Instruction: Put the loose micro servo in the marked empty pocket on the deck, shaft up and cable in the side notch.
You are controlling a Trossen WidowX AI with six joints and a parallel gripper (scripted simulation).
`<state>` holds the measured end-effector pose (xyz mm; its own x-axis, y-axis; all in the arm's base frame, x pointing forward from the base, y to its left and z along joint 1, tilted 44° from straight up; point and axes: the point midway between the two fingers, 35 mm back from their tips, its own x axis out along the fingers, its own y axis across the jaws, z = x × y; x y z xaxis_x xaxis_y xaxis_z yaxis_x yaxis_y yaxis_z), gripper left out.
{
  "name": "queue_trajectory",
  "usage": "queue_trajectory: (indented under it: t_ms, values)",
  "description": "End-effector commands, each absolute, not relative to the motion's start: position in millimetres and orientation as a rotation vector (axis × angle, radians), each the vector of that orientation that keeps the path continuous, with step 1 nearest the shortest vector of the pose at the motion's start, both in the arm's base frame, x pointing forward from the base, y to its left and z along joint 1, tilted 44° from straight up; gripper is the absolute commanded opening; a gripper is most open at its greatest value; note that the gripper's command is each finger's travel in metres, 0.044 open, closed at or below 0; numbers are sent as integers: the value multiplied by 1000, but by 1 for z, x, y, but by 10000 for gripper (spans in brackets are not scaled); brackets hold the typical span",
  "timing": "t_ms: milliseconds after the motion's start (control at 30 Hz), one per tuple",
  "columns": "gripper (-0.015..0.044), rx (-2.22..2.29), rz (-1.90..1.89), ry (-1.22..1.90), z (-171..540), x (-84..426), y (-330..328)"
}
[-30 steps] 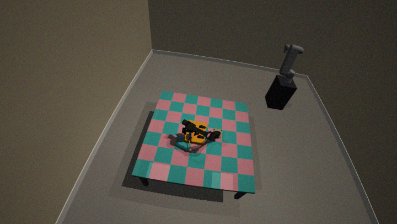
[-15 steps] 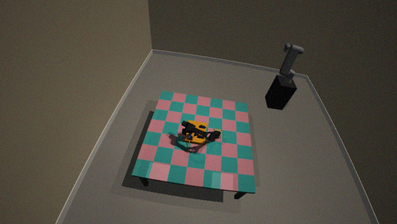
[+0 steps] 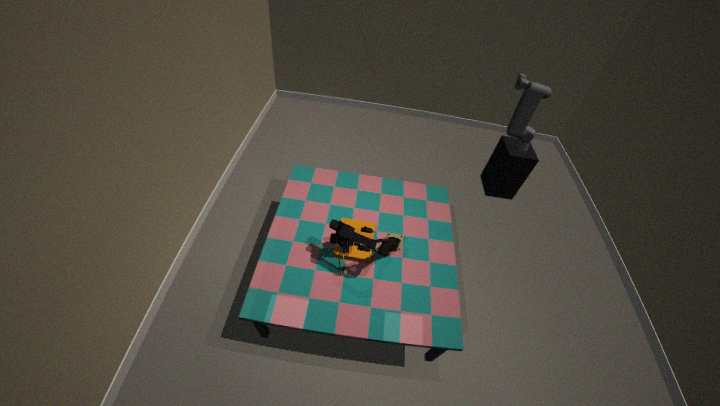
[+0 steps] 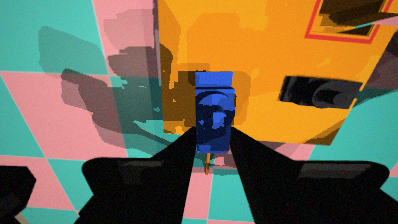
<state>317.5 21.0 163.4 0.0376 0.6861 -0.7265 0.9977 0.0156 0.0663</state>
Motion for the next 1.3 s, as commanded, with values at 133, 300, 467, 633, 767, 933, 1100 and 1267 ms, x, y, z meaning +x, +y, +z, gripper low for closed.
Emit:
queue_trajectory:
  t_ms: [133,300,467,633,767,933,1100,1267]
  values:
    - [39,1743,-681,1705,166,318,20]
    - [0,1780,-724,1698,178,316,10]
    - [0,1810,-757,1691,189,314,4]
    - [0,1810,-757,1690,190,313,5]
    - [0,1810,-758,1691,188,304,4]
    - [0,1809,-759,1694,186,287,2]
    - [0,1809,-759,1694,178,286,-5]
    - [0,1808,-760,1693,155,285,-29]
